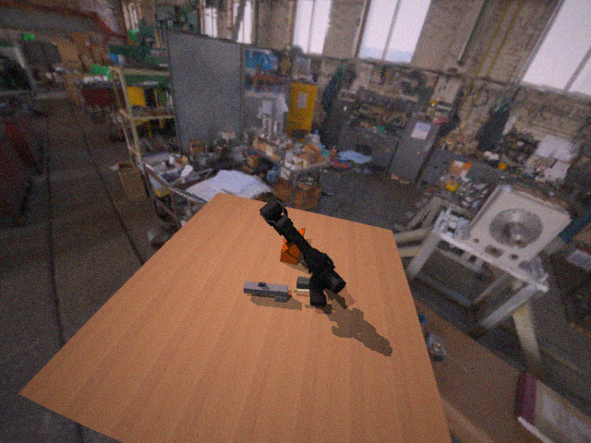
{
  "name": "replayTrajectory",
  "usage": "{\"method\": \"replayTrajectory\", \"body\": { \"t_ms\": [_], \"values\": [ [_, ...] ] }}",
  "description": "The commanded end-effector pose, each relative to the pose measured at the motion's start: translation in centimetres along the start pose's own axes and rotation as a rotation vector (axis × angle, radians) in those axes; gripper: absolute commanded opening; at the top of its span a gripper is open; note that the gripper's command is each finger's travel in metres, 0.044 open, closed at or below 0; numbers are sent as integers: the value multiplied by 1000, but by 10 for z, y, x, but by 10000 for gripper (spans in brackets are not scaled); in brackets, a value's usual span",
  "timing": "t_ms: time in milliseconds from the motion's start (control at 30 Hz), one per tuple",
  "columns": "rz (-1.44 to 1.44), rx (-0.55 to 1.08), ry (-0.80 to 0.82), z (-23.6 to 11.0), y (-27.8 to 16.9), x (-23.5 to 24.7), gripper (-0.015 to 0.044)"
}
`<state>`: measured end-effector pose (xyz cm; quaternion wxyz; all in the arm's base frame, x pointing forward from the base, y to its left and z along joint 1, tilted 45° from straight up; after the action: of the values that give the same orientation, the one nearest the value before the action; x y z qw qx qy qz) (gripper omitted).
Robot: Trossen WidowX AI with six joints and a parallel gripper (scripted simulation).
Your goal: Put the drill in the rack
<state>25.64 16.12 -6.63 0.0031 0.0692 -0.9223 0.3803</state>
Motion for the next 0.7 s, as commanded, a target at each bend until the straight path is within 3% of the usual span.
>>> {"method": "replayTrajectory", "body": {
  "t_ms": [0,667],
  "values": [
    [5,-5,-1,-3,0,0,0],
    [5,-5,-1,-10,-3,1,0]
  ]
}}
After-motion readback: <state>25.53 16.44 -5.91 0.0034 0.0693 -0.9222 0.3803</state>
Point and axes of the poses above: the point midway between the two fingers, 35 mm back from their tips, its own z axis out along the fingers, its own x axis across the jaws, y = z × x, the point moved 10 cm from there along -z, back along the fingers, and after that the axes turned 4 degrees about z, right-handed, at the moved point
